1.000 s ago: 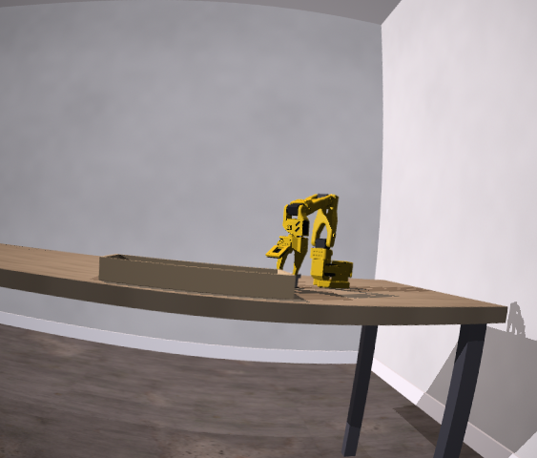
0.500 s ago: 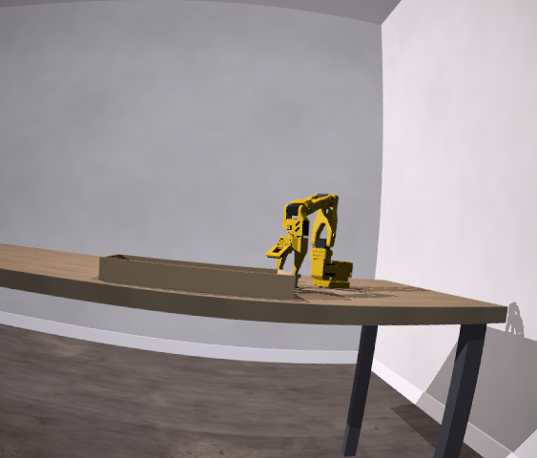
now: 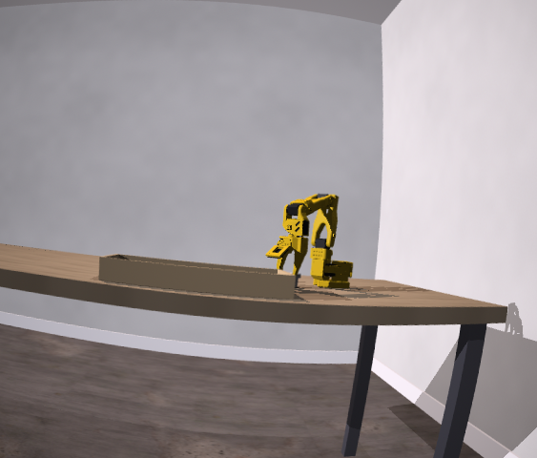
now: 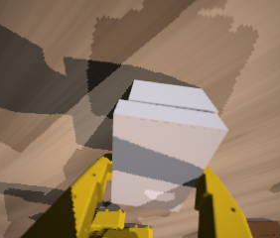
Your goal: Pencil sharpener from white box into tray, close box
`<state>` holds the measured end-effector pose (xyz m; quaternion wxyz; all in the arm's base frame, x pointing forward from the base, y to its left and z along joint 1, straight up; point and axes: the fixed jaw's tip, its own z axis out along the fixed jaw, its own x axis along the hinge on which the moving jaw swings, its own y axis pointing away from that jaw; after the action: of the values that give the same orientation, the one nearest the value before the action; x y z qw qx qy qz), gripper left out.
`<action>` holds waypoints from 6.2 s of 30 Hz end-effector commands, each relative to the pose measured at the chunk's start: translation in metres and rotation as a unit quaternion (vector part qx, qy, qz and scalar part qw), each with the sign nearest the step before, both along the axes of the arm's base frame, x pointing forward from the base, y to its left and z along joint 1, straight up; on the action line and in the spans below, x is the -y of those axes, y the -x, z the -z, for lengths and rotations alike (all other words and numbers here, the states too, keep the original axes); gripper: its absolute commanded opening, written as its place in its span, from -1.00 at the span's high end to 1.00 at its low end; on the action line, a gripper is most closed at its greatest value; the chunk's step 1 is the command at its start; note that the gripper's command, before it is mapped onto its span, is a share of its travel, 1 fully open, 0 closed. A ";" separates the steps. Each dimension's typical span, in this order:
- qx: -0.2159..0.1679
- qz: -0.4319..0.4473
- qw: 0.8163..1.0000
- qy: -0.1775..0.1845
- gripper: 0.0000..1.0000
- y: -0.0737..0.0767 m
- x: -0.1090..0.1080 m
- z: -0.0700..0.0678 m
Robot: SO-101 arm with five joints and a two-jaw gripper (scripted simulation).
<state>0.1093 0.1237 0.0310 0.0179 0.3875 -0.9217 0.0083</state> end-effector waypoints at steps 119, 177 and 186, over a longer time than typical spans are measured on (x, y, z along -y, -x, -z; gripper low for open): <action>0.014 0.054 0.998 -0.014 0.55 -0.006 -0.008 -0.004; 0.015 0.109 0.994 -0.013 0.55 -0.006 -0.012 -0.004; 0.015 0.122 0.992 -0.013 0.55 -0.007 -0.012 -0.004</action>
<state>0.1125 0.1299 0.0310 0.0150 0.2742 -0.9615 0.0093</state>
